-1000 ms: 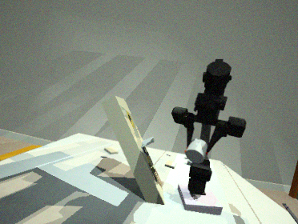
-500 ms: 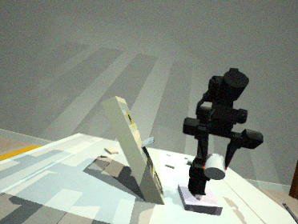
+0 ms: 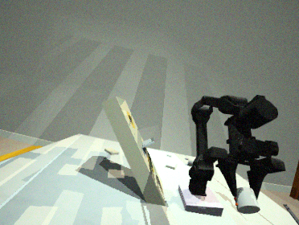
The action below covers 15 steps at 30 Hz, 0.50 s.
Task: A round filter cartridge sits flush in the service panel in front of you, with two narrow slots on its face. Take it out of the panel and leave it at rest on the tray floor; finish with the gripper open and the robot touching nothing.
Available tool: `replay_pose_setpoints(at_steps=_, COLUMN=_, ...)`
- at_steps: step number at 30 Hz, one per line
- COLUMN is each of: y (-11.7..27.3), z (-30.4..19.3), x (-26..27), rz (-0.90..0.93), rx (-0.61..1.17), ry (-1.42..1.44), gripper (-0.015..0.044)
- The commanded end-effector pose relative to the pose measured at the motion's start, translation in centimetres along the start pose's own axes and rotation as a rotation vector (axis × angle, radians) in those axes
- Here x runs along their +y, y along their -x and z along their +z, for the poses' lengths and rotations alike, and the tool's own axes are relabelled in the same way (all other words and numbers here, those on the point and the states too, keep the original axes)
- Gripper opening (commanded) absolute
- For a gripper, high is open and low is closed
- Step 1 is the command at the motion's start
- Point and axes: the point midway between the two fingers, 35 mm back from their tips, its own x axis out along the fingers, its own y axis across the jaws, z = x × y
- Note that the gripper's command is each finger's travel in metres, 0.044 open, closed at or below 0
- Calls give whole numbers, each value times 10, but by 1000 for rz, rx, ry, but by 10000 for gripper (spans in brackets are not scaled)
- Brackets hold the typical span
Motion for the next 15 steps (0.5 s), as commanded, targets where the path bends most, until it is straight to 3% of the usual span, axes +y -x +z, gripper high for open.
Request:
replay_pose_setpoints(at_steps=1, y=-14, z=-10, x=21, rz=38, rx=2, ry=68, gripper=0)
replay_pose_setpoints(at_steps=15, y=-46, z=-51, x=80, rz=153, rx=1, ry=261, gripper=0)
